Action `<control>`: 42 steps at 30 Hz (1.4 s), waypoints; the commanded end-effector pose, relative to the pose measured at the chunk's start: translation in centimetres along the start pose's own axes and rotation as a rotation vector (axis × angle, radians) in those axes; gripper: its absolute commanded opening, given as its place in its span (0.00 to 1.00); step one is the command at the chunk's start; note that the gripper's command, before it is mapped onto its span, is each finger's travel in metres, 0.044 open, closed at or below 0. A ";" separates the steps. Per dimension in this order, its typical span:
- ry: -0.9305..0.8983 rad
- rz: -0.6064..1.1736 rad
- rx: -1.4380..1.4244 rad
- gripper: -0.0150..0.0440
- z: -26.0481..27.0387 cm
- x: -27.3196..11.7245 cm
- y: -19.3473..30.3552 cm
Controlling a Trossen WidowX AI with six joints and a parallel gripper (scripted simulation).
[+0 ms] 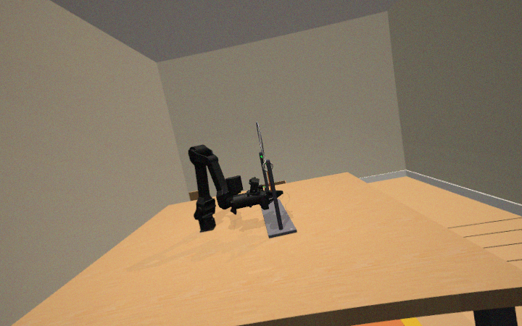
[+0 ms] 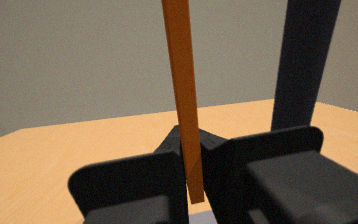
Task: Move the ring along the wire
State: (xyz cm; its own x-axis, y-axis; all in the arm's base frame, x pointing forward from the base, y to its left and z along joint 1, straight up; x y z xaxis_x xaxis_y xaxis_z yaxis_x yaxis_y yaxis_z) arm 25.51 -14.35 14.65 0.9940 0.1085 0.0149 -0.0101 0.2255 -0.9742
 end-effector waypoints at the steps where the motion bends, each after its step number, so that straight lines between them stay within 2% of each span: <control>1: 0.000 0.000 -0.001 0.00 0.0 0.0 0.0; 42: 0.006 -0.002 0.003 0.00 0.1 0.0 -1.0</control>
State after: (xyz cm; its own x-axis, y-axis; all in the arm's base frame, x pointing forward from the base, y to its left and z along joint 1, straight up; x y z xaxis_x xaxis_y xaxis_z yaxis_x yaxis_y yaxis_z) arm 25.48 -14.37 15.46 0.9942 0.1065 0.0120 -0.0126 0.2276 -0.9737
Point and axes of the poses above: the point midway between the two fingers, 35 mm back from their tips, its own x axis out along the fingers, its own z axis across the jaws, y = z × x, the point moved 9 cm from there along -x, back along the fingers, and after that the axes turned 14 degrees about x, right-handed, at the moved point
